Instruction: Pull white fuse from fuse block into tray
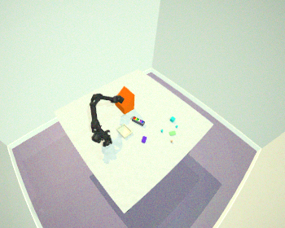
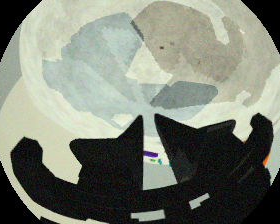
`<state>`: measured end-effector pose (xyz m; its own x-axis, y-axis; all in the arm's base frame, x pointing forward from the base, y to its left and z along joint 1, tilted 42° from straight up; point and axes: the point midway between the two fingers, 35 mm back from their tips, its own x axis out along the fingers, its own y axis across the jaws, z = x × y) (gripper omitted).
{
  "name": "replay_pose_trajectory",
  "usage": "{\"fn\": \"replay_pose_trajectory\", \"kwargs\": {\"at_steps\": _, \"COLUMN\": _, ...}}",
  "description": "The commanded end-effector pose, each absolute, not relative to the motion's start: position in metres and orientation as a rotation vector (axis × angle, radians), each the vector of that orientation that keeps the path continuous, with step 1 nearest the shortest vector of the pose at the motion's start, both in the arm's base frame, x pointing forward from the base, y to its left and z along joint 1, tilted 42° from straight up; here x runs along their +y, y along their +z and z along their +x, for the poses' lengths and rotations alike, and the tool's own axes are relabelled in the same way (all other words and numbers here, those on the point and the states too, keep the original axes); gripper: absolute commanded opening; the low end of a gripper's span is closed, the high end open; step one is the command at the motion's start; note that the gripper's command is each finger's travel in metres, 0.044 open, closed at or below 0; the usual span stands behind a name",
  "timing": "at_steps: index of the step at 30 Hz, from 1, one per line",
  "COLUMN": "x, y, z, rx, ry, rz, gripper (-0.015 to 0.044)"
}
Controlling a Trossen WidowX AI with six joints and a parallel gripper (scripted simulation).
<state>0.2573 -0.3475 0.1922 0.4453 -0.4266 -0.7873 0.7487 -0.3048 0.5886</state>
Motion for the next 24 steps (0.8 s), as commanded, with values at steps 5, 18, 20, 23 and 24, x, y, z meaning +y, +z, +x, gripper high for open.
{"fn": "replay_pose_trajectory", "kwargs": {"at_steps": 5, "x": -0.271, "y": 0.161, "z": 0.322, "rx": 0.719, "ry": -0.957, "rz": 0.995, "gripper": 0.0071}}
{"fn": "replay_pose_trajectory", "kwargs": {"at_steps": 18, "x": -0.145, "y": 0.052, "z": 0.342, "rx": 1.443, "ry": -0.320, "rz": -0.162, "gripper": 0.0071}}
{"fn": "replay_pose_trajectory", "kwargs": {"at_steps": 20, "x": -0.127, "y": 0.041, "z": 0.337, "rx": 1.521, "ry": -0.180, "rz": -0.368, "gripper": 0.0071}}
{"fn": "replay_pose_trajectory", "kwargs": {"at_steps": 23, "x": -0.104, "y": 0.027, "z": 0.329, "rx": 1.613, "ry": 0.034, "rz": -0.665, "gripper": 0.0071}}
{"fn": "replay_pose_trajectory", "kwargs": {"at_steps": 24, "x": -0.097, "y": 0.023, "z": 0.326, "rx": 1.637, "ry": 0.106, "rz": -0.758, "gripper": 0.0071}}
